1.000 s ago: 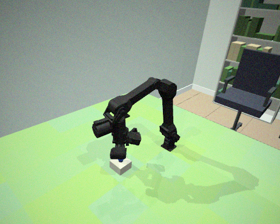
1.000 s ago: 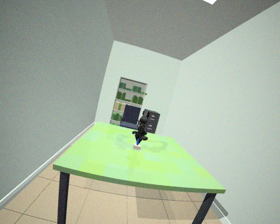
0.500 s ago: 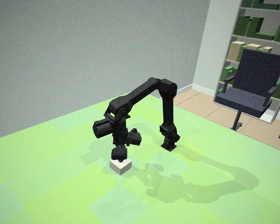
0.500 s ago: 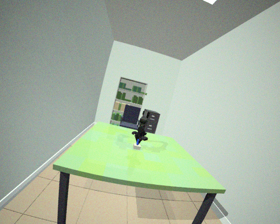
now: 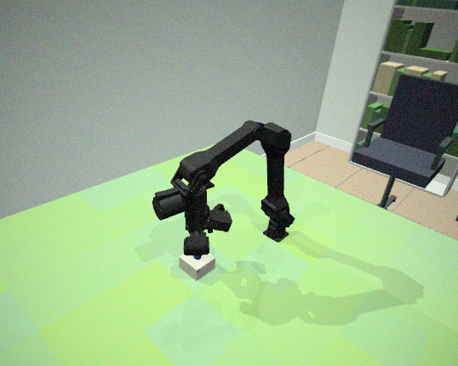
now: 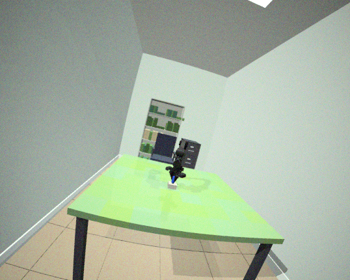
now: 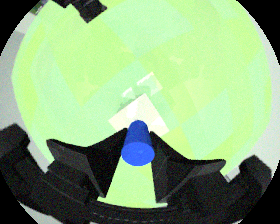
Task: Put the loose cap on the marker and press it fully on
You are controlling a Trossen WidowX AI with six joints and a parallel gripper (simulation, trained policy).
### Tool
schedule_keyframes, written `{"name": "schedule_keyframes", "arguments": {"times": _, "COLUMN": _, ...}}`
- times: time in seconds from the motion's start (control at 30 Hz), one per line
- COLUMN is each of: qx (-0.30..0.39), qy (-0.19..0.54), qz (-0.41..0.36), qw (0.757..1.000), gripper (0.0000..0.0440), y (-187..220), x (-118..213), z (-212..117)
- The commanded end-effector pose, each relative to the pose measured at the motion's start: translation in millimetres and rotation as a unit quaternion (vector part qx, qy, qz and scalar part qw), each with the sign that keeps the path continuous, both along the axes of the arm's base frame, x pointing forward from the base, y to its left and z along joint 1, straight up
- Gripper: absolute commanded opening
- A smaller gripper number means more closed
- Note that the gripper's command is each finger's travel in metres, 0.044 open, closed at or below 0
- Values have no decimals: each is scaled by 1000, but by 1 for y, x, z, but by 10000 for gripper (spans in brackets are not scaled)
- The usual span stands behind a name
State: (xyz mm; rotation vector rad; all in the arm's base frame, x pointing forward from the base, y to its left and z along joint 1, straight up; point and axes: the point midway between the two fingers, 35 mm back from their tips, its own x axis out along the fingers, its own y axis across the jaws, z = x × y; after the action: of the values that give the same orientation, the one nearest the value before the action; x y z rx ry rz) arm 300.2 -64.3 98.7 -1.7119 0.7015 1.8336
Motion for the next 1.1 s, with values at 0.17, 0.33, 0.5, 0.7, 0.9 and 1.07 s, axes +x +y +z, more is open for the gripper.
{"name": "schedule_keyframes", "arguments": {"times": 0.17, "qx": -5, "qy": 30, "qz": 11, "qw": 999, "gripper": 129, "y": -3, "x": -10, "z": -16}}
{"name": "schedule_keyframes", "arguments": {"times": 0.33, "qx": -5, "qy": 29, "qz": 16, "qw": 999, "gripper": 138, "y": -3, "x": -10, "z": -17}}
{"name": "schedule_keyframes", "arguments": {"times": 0.5, "qx": -6, "qy": 27, "qz": 24, "qw": 999, "gripper": 147, "y": -4, "x": -11, "z": -17}}
{"name": "schedule_keyframes", "arguments": {"times": 0.7, "qx": 8, "qy": 37, "qz": 32, "qw": 999, "gripper": 211, "y": 3, "x": -21, "z": -16}}
{"name": "schedule_keyframes", "arguments": {"times": 0.9, "qx": 16, "qy": 31, "qz": 37, "qw": 999, "gripper": 342, "y": 8, "x": -26, "z": -11}}
{"name": "schedule_keyframes", "arguments": {"times": 1.07, "qx": 17, "qy": 15, "qz": 41, "qw": 999, "gripper": 440, "y": 9, "x": -26, "z": -7}}
